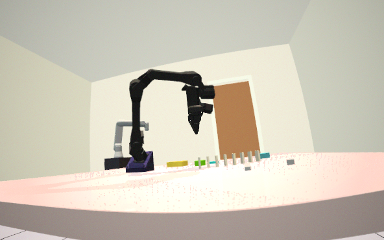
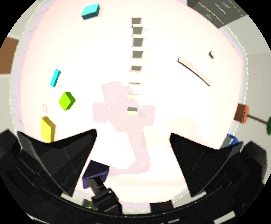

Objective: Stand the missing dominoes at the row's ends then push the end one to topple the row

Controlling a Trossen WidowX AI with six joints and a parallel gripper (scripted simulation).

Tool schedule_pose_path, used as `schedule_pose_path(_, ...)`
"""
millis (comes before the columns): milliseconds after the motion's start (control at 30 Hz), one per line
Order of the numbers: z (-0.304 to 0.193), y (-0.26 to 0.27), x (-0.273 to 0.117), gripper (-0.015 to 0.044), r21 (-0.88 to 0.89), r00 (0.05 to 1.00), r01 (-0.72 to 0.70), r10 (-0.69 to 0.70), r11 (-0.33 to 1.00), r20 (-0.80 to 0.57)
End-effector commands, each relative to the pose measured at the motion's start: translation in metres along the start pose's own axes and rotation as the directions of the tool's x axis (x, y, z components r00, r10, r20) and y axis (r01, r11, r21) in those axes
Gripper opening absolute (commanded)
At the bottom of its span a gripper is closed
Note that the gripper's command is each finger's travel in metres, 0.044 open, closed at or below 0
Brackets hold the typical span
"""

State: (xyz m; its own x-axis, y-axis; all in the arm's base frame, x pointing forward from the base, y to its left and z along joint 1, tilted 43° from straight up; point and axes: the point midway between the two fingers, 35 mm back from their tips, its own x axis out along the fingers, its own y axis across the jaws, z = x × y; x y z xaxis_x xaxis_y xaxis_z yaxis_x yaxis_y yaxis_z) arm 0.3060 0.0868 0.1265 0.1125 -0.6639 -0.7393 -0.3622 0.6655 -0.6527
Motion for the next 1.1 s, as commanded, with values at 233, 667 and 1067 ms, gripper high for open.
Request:
schedule_pose_path(233, -0.015, 0.0, 0.015, 0.0256, 0.547, 1.0, 0.005, 0.002, 0.837, -0.012)
schedule_pose_path(667, -0.041, 0.001, 0.055, 0.0, 1.0, 1.0, 0.012, -0.004, -0.001, -0.012)
schedule_pose_path(1067, -0.041, 0.001, 0.055, 0.0, 1.0, 1.0, 0.012, -0.004, -0.001, -0.012)
